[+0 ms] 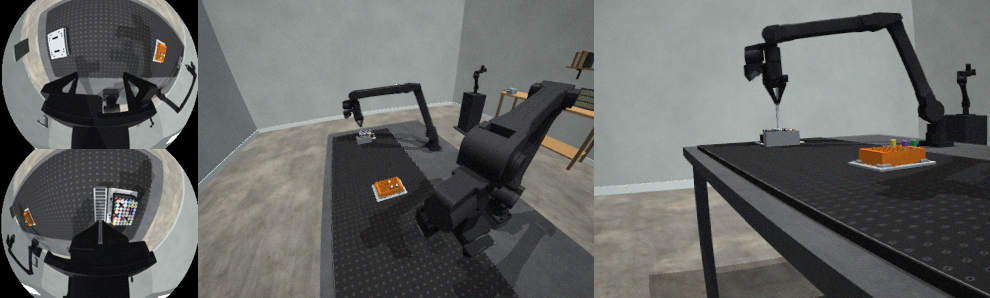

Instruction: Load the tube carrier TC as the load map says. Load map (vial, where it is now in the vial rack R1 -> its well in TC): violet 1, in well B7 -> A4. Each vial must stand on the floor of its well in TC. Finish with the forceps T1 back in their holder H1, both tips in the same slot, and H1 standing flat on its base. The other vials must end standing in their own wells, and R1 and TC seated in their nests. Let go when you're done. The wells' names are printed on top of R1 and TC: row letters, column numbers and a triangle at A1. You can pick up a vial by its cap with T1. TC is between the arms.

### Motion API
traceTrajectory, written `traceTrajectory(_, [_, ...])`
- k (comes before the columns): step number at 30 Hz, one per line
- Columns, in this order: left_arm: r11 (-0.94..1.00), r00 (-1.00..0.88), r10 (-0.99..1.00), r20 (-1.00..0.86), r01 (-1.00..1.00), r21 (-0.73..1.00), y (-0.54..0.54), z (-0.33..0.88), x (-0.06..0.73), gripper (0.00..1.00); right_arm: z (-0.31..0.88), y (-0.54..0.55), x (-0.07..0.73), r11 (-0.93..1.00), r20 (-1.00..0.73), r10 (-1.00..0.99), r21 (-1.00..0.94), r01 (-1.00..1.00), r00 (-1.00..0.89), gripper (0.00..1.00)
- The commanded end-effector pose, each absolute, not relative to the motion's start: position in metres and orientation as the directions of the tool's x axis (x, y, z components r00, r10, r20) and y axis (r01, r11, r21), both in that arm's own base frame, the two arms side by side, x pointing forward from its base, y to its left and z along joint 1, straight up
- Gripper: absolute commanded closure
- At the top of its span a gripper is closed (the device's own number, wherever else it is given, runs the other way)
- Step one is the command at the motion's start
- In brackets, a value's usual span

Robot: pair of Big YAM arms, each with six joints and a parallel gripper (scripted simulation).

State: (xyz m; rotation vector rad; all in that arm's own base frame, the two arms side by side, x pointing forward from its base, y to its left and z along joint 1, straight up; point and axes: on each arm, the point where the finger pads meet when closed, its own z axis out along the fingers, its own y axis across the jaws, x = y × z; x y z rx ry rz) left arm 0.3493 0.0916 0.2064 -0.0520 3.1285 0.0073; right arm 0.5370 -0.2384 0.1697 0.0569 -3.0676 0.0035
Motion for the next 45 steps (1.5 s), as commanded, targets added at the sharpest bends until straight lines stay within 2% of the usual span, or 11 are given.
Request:
traceTrajectory(1, [1.000,-1.000,-0.014,0.014,-0.014,-0.005,0.087,0.198,0.349,0.00,0.166,-0.238,0.543,0.999,0.064,-0.038,-0.003,-0.038,-0.997,0.93])
traceTrajectory(45, [1.000,-1.000,-0.014,0.014,-0.014,-0.005,0.087,0.198,0.349,0.00,0.156,-0.236,0.545,0.999,0.062,-0.038,-0.004,-0.038,-0.997,0.93])
